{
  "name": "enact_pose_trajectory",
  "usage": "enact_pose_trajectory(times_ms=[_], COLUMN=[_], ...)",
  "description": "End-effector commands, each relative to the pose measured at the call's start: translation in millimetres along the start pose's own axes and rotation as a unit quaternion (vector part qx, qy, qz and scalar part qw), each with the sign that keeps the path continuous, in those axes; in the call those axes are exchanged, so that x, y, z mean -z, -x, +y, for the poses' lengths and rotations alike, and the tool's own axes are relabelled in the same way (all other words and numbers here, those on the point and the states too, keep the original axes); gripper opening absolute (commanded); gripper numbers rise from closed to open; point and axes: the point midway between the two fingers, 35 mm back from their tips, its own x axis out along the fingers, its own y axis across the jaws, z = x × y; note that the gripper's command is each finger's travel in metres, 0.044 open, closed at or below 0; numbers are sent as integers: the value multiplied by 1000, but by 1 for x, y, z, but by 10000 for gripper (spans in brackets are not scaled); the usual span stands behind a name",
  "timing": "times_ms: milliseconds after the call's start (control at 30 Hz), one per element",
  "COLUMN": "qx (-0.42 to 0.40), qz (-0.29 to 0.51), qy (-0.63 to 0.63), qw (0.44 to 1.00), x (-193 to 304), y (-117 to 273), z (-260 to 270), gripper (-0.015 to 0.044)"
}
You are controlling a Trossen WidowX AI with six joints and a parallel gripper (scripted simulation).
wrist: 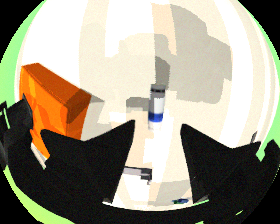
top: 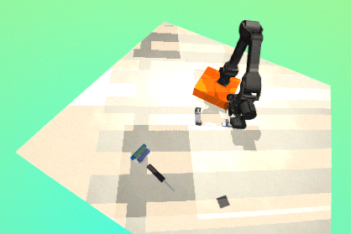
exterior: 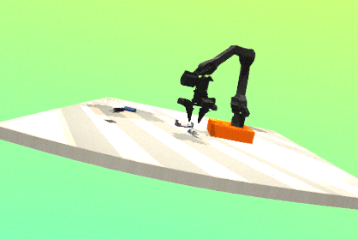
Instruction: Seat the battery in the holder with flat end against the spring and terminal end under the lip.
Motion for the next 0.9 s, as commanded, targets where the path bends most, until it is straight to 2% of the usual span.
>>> enact_pose_trajectory(times_ms=[0, 867], qx=[-7, -7], qz=[-2, -2], qy=[13, 13], qw=[1000, 1000], x=[-2, -2], y=[0, -40], z=[0, 0], gripper=[222, 222])
